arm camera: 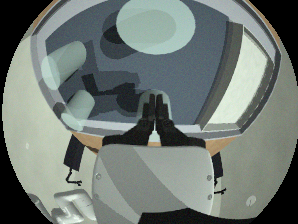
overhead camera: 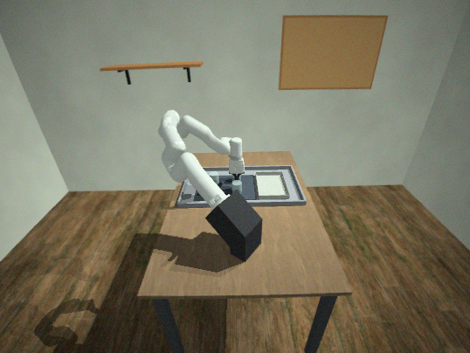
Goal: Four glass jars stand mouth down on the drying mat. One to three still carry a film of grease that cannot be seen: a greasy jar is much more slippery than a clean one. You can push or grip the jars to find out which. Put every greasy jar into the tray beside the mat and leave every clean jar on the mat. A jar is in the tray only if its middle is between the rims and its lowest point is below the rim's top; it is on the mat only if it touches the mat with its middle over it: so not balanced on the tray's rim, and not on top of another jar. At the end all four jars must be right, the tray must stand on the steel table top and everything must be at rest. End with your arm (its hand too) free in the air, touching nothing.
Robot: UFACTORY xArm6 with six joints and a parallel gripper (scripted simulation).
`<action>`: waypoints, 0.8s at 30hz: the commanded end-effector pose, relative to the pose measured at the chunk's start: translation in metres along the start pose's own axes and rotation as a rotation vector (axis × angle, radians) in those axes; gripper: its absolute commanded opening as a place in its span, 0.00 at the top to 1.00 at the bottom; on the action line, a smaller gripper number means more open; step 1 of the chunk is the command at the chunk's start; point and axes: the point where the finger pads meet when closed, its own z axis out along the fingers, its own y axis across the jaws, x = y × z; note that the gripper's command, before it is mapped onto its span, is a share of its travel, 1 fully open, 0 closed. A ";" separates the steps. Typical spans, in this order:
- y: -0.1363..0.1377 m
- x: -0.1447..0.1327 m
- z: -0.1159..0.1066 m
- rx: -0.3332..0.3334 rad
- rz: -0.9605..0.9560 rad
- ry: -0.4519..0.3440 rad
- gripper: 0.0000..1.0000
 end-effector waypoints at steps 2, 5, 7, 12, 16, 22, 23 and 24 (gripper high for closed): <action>0.000 0.000 -0.001 -0.002 -0.001 0.002 1.00; 0.000 0.000 -0.001 -0.002 -0.001 0.002 1.00; 0.000 0.000 -0.001 -0.002 -0.001 0.002 1.00; 0.000 -0.001 -0.001 -0.002 -0.001 0.002 1.00; 0.000 -0.001 -0.001 -0.002 -0.001 0.002 1.00; 0.000 -0.002 -0.001 -0.002 -0.001 0.002 1.00; 0.000 -0.002 -0.001 -0.002 -0.001 0.002 1.00; 0.000 -0.002 -0.001 -0.002 -0.001 0.002 1.00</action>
